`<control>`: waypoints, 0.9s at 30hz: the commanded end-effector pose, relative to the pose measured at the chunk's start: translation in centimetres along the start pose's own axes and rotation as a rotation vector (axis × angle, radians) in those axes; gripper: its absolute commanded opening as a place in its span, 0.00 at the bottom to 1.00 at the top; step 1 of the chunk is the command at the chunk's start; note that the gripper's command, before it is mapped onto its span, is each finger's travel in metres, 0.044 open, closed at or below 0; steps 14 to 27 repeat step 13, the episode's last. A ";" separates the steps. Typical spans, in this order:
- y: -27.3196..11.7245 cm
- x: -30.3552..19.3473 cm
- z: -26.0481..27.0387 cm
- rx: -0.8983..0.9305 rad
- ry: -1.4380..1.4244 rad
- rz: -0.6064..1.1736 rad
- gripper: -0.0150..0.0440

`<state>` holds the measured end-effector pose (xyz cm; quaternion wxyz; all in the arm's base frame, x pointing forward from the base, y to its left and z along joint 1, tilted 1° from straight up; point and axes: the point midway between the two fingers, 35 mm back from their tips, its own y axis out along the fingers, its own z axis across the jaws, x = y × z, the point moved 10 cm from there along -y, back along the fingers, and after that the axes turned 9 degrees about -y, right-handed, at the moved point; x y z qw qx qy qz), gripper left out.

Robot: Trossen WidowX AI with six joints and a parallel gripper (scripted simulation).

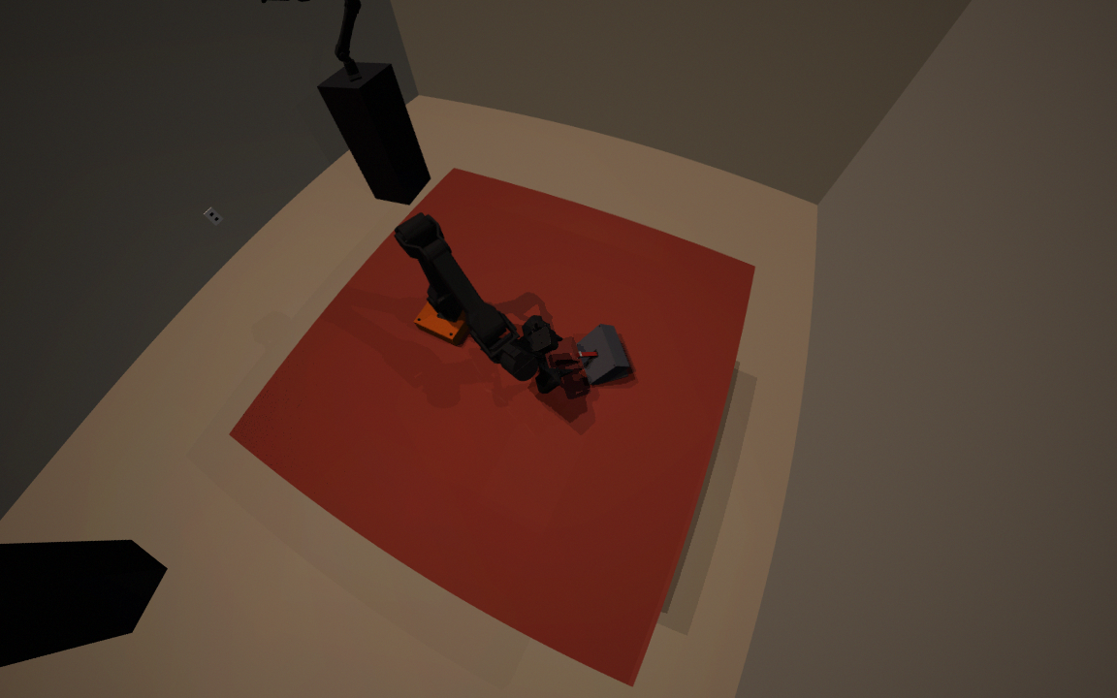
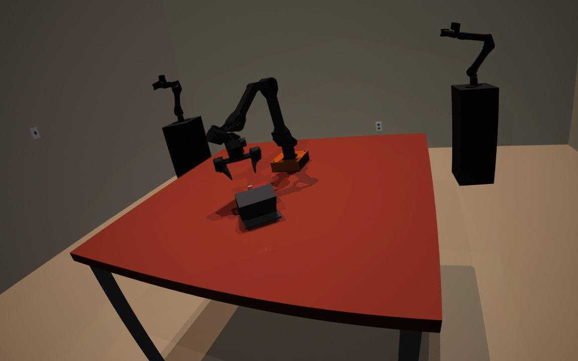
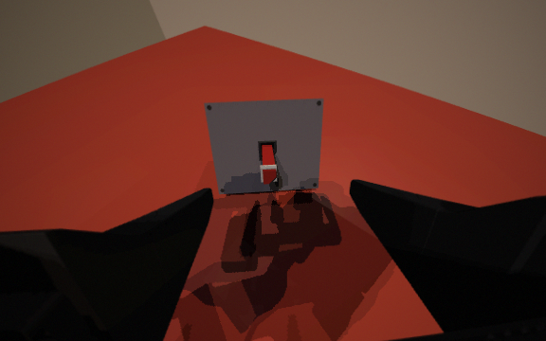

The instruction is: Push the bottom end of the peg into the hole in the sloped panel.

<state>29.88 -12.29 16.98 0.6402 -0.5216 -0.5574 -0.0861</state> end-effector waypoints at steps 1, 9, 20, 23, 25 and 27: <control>-0.7 0.0 0.0 -0.002 -0.004 -0.003 1.00; -2.0 -0.1 0.0 -0.002 -0.004 -0.003 1.00; -2.0 -0.1 0.0 -0.002 -0.004 -0.003 1.00; -2.0 -0.1 0.0 -0.002 -0.004 -0.003 1.00; -2.0 -0.1 0.0 -0.002 -0.004 -0.003 1.00; -2.0 -0.1 0.0 -0.002 -0.004 -0.003 1.00</control>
